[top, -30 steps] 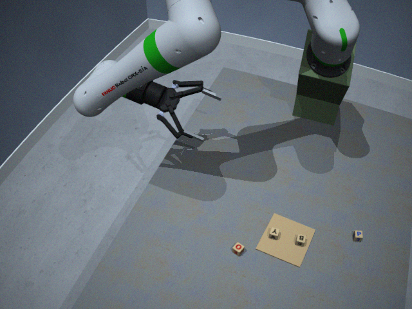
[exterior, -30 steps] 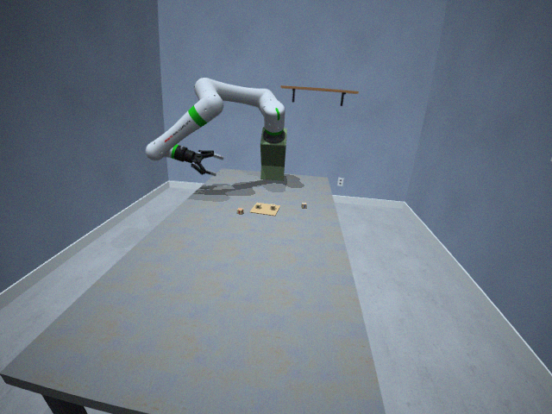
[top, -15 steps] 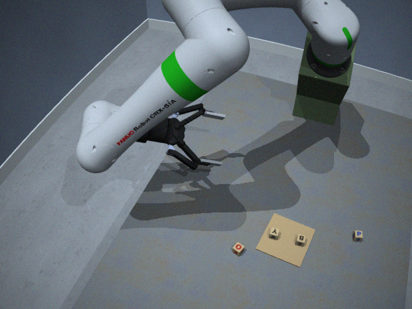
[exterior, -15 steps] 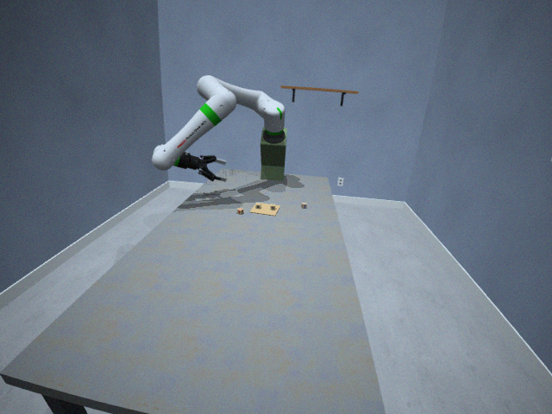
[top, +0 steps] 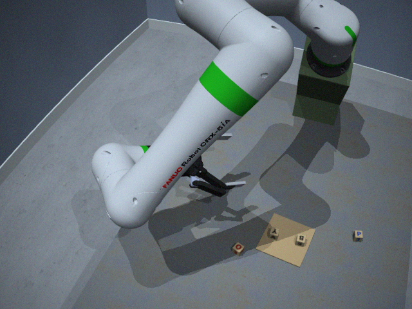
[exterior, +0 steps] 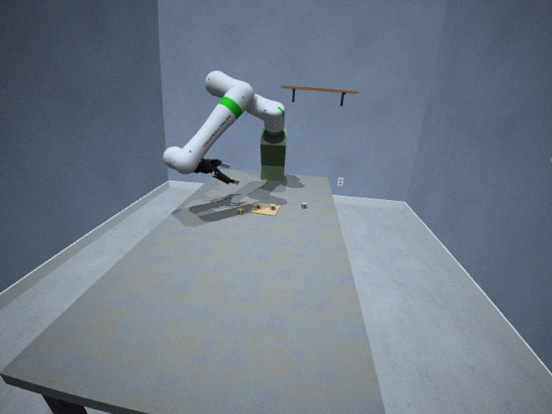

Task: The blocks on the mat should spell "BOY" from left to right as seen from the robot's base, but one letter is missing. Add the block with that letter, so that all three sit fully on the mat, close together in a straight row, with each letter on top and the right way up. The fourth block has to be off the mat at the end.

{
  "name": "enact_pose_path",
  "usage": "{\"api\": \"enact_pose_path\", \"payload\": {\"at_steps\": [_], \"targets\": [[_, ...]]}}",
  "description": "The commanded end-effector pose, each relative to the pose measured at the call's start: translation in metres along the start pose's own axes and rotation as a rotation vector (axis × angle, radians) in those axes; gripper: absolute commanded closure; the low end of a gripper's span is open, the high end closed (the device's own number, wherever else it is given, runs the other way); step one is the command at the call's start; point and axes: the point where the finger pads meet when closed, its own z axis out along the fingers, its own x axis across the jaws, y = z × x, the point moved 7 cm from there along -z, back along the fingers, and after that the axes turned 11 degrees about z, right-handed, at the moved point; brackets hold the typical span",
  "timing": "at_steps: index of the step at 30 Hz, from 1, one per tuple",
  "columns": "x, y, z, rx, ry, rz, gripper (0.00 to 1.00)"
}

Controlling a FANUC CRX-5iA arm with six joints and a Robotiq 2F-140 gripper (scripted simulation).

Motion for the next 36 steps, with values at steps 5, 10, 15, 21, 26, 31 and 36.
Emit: {"api": "enact_pose_path", "payload": {"at_steps": [5,10,15,21,26,31,36], "targets": [[-0.049,0.052,0.002,0.158,0.118,-0.147,0.00],[-0.073,0.082,0.005,0.238,0.175,-0.235,0.00],[-0.094,0.111,0.008,0.313,0.224,-0.324,0.00],[-0.118,0.151,0.012,0.406,0.281,-0.443,0.00],[-0.129,0.172,0.015,0.452,0.308,-0.505,0.00],[-0.149,0.218,0.022,0.549,0.357,-0.645,0.00],[-0.162,0.255,0.027,0.620,0.389,-0.755,0.00]]}}
